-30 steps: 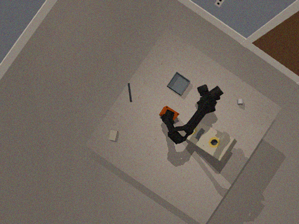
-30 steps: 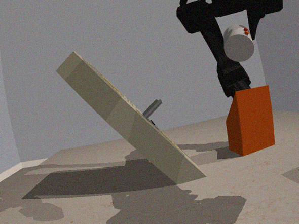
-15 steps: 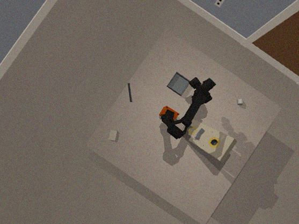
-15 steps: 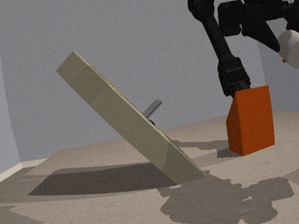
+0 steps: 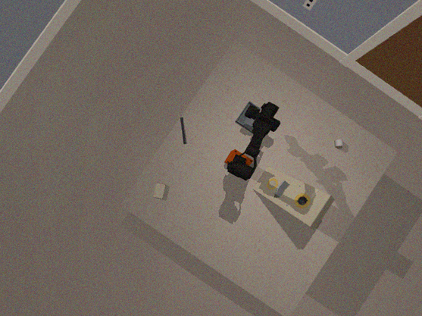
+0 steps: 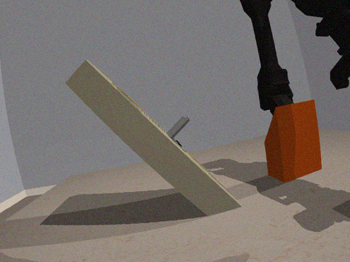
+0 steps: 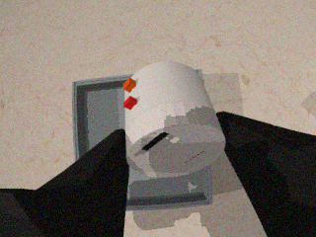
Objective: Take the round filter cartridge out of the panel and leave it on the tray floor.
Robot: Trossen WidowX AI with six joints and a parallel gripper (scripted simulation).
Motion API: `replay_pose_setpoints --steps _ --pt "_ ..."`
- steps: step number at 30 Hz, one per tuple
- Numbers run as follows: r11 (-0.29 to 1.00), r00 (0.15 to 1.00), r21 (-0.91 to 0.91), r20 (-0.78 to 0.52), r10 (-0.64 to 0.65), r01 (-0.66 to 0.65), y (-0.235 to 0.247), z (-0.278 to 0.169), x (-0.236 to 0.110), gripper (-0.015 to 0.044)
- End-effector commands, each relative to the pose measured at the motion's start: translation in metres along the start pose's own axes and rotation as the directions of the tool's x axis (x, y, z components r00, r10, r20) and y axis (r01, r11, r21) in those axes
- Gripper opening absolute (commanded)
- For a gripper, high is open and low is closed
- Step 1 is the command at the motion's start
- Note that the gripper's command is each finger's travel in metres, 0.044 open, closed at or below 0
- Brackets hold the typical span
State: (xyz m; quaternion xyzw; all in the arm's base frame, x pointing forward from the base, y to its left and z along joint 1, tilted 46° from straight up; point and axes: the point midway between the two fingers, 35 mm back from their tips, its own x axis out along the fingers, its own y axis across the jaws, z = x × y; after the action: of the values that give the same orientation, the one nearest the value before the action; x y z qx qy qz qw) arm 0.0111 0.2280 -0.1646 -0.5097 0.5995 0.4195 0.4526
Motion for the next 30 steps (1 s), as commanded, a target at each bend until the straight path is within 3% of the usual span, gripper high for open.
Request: replay_pose_setpoints --steps 1,27,30 --pt "0.995 0.999 -0.085 -0.007 0.05 -0.05 0.021 -0.014 0.016 0.0" --pt "0.99 0.997 -0.119 -0.015 0.071 -0.073 0.029 -0.061 0.086 0.0" --pt "0.99 0.998 -0.12 -0.023 0.066 -0.069 0.028 -0.06 0.084 0.0079"
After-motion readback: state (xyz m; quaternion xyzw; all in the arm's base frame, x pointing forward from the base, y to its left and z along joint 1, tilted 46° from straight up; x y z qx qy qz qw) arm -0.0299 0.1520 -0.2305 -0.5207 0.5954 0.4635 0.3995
